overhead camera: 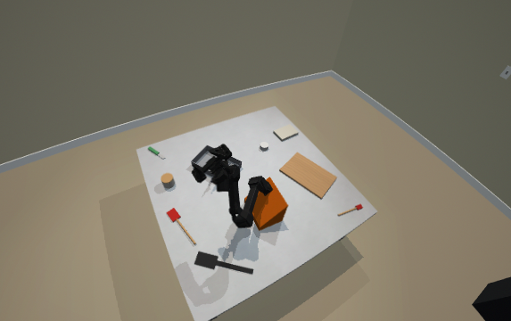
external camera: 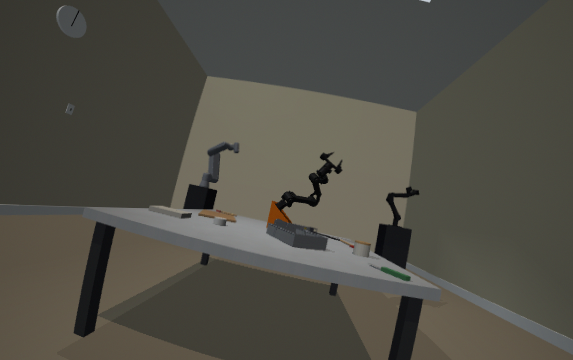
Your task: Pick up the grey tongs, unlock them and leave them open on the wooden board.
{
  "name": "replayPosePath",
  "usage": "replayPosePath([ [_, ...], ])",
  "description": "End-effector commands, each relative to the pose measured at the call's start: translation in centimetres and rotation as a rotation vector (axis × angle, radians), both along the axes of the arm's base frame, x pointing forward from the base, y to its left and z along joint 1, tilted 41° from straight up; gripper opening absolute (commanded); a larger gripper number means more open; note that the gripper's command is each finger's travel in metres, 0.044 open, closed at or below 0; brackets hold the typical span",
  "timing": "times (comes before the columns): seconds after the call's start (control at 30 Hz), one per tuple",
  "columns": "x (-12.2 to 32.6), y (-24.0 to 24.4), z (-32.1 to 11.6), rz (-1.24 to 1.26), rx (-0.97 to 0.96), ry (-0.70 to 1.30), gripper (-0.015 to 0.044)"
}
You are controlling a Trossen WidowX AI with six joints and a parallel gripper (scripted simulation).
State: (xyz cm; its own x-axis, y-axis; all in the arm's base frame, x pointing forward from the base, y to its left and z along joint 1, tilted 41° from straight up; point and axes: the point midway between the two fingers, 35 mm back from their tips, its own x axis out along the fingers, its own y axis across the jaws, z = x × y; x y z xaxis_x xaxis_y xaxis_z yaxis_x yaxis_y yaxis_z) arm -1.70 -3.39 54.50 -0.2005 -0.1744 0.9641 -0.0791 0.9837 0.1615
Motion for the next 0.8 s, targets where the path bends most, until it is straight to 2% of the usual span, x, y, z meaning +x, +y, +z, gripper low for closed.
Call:
replayPosePath([
  [0.0,0.2,-0.1,0.0,0.007,0.003,0.005,0.0426],
  [0.23,4.7,-1.8,0.7,-0.066,0.054,0.183,0.0440],
  [0.5,17.0,-4.2,-0.1,-0.274,0.052,0.667,0.0440],
  [0.77,28.1,-3.8,-4.8,-0.373,-0.088,1.076,0.0440],
])
